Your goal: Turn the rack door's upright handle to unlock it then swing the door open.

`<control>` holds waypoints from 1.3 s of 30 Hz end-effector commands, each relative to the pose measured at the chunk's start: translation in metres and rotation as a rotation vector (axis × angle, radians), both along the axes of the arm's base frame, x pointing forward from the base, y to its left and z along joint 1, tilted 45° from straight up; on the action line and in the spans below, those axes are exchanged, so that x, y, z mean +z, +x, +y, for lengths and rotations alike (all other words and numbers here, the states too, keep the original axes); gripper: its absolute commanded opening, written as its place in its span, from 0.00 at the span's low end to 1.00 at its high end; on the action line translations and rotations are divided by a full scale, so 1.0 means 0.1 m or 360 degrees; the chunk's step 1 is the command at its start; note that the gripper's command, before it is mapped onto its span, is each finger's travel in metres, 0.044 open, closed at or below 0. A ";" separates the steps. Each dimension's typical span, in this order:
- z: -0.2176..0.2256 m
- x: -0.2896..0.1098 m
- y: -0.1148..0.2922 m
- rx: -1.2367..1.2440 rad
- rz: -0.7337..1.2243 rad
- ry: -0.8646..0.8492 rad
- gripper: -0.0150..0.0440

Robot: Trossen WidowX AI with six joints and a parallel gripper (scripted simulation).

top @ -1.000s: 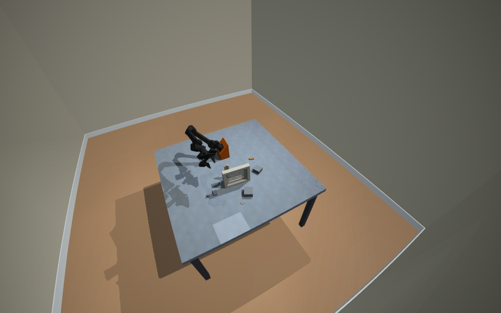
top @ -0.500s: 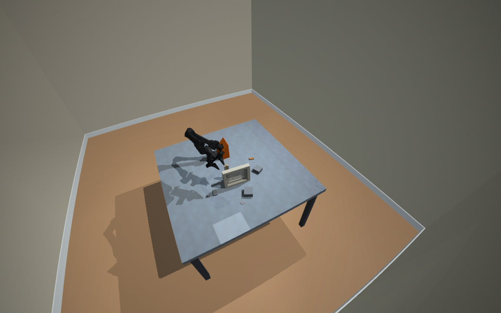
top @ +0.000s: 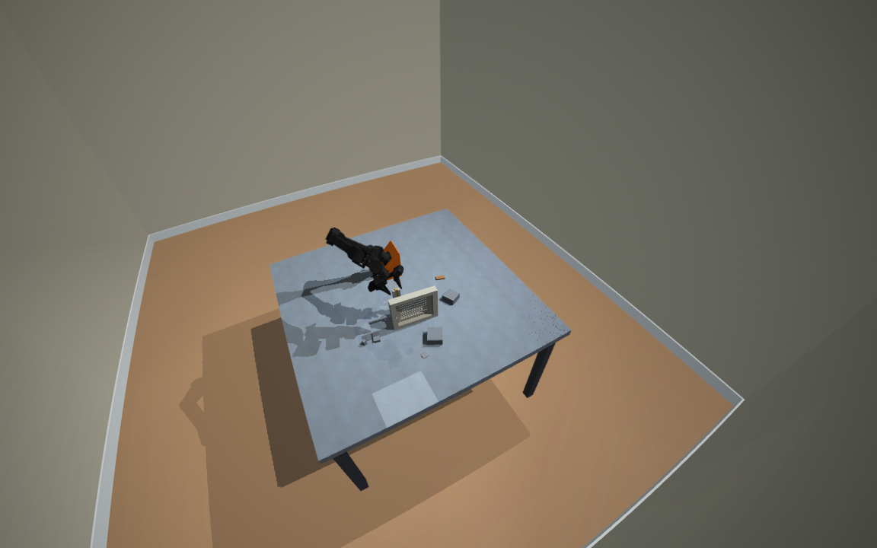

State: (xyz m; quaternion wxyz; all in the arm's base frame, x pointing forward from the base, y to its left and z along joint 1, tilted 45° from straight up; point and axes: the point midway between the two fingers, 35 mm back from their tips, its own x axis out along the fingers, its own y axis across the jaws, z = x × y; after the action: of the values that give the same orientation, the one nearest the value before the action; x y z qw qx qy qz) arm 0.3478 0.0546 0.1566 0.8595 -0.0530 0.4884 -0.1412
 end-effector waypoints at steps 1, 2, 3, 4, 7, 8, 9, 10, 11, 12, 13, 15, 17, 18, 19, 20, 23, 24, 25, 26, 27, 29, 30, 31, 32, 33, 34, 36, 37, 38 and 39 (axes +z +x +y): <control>0.04 -0.07 -0.03 -0.0030 0.0118 -0.0094 0.76; 0.05 -0.09 -0.05 -0.0038 0.0150 -0.0120 0.76; 0.05 -0.11 -0.06 -0.0045 0.0181 -0.0147 0.76; 0.06 -0.12 -0.07 -0.0051 0.0211 -0.0175 0.76; 0.07 -0.16 -0.12 -0.0072 0.0302 -0.0263 0.76; 0.08 -0.17 -0.13 -0.0079 0.0331 -0.0294 0.76; 0.08 -0.18 -0.15 -0.0086 0.0360 -0.0326 0.76; 0.09 -0.19 -0.16 -0.0091 0.0389 -0.0358 0.76; 0.09 -0.20 -0.17 -0.0097 0.0416 -0.0391 0.76; 0.09 -0.20 -0.19 -0.0101 0.0443 -0.0425 0.76; 0.10 -0.21 -0.20 -0.0105 0.0469 -0.0459 0.76; 0.11 -0.21 -0.22 -0.0112 0.0520 -0.0530 0.76; 0.12 -0.21 -0.24 -0.0117 0.0567 -0.0603 0.76; 0.12 -0.21 -0.25 -0.0118 0.0590 -0.0640 0.76; 0.13 -0.21 -0.26 -0.0119 0.0611 -0.0677 0.76; 0.14 -0.21 -0.27 -0.0119 0.0633 -0.0715 0.76; 0.16 -0.19 -0.29 -0.0116 0.0688 -0.0825 0.76; 0.16 -0.19 -0.29 -0.0114 0.0698 -0.0844 0.76; 0.16 -0.19 -0.29 -0.0114 0.0701 -0.0851 0.76; 0.16 -0.19 -0.29 -0.0114 0.0701 -0.0851 0.76; 0.16 -0.19 -0.29 -0.0114 0.0701 -0.0851 0.76; 0.16 -0.20 -0.29 -0.0114 0.0702 -0.0850 0.76; 0.15 -0.21 -0.29 -0.0115 0.0703 -0.0848 0.76; 0.13 -0.22 -0.29 -0.0115 0.0705 -0.0846 0.76; 0.12 -0.23 -0.28 -0.0115 0.0706 -0.0844 0.76; 0.11 -0.24 -0.28 -0.0116 0.0708 -0.0842 0.76; 0.10 -0.25 -0.28 -0.0116 0.0710 -0.0840 0.76; 0.08 -0.27 -0.27 -0.0117 0.0713 -0.0836 0.76; 0.07 -0.29 -0.27 -0.0117 0.0714 -0.0834 0.76; 0.05 -0.30 -0.27 -0.0118 0.0716 -0.0832 0.76; 0.04 -0.31 -0.27 -0.0118 0.0717 -0.0830 0.76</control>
State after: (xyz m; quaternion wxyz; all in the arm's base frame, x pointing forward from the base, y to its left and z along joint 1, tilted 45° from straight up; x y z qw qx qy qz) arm 0.3210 0.0635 0.1290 0.6837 -0.2819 0.6133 -0.2774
